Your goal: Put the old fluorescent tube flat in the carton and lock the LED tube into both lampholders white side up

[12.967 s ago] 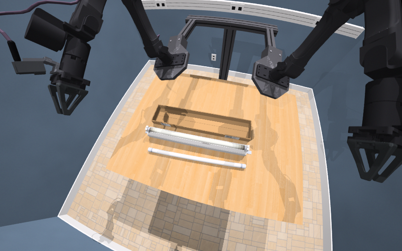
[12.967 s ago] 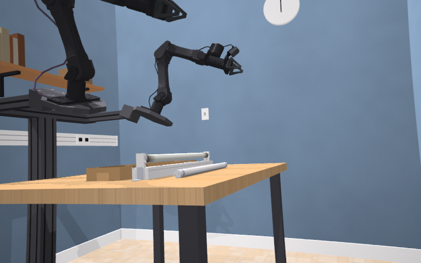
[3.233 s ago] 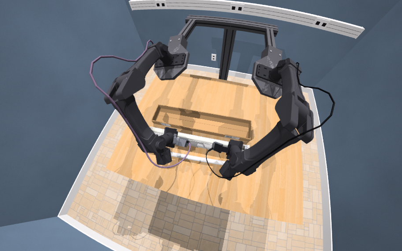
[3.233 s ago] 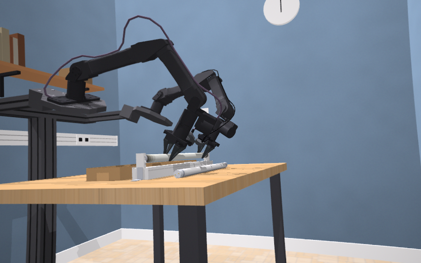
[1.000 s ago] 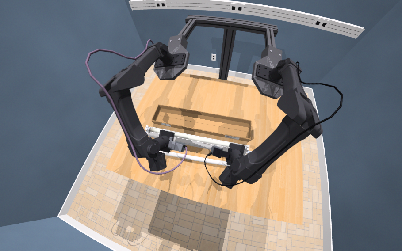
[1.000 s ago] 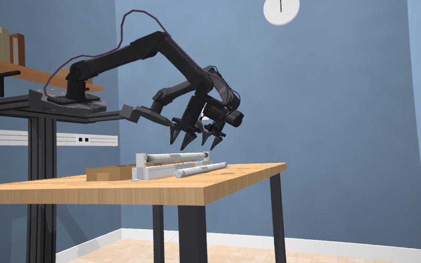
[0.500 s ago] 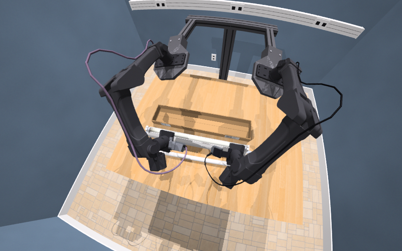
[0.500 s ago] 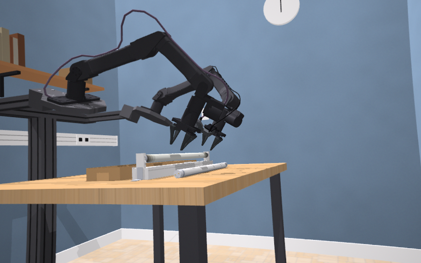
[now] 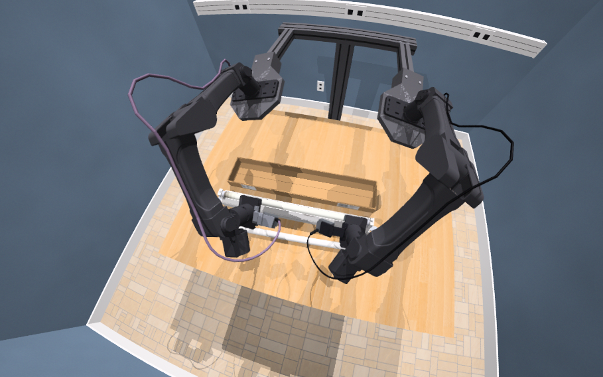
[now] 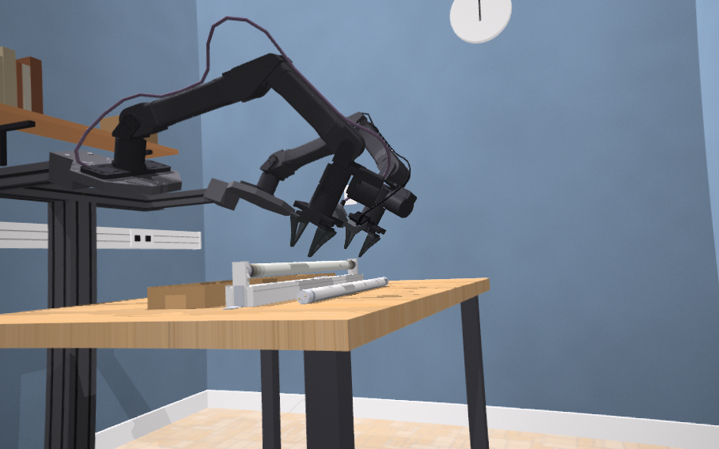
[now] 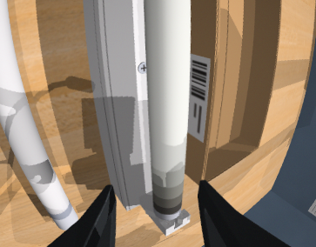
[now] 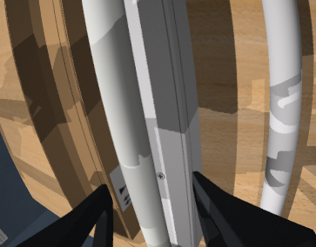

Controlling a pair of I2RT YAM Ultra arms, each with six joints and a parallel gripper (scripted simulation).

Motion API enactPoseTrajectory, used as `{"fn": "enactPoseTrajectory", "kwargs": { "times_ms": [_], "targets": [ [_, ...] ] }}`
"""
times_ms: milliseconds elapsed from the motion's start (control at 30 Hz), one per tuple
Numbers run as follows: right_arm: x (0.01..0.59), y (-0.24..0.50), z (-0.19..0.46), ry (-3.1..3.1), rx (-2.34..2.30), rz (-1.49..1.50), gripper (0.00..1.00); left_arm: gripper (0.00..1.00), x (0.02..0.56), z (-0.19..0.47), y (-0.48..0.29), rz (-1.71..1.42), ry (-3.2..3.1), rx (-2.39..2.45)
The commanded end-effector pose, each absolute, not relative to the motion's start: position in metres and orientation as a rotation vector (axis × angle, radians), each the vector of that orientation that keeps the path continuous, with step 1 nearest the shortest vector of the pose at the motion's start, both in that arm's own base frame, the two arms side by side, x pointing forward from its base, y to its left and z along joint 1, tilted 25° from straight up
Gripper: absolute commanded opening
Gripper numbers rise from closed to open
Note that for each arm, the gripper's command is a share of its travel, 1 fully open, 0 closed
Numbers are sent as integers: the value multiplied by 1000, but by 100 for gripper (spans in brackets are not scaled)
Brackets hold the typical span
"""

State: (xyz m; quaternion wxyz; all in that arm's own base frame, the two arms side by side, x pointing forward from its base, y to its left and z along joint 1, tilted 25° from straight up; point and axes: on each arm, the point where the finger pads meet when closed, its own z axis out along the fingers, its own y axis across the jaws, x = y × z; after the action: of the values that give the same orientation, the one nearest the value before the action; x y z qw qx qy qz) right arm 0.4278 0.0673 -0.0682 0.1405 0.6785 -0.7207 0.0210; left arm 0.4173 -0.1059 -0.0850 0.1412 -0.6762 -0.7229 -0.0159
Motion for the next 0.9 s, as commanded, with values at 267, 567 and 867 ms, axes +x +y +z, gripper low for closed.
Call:
{"fn": "enactPoseTrajectory", "kwargs": {
  "times_ms": [267, 567, 867],
  "targets": [
    [431, 79, -63, -2067, 1996, 53, 49, 49, 418, -83, -110, -30, -2080, -1975],
    [447, 73, -44, -2237, 1952, 135, 49, 49, 437, -63, -108, -98, -2249, -1934],
    [478, 70, 6, -2621, 1818, 283, 49, 49, 472, -13, -105, -223, -2626, -1815]
  ]
}}
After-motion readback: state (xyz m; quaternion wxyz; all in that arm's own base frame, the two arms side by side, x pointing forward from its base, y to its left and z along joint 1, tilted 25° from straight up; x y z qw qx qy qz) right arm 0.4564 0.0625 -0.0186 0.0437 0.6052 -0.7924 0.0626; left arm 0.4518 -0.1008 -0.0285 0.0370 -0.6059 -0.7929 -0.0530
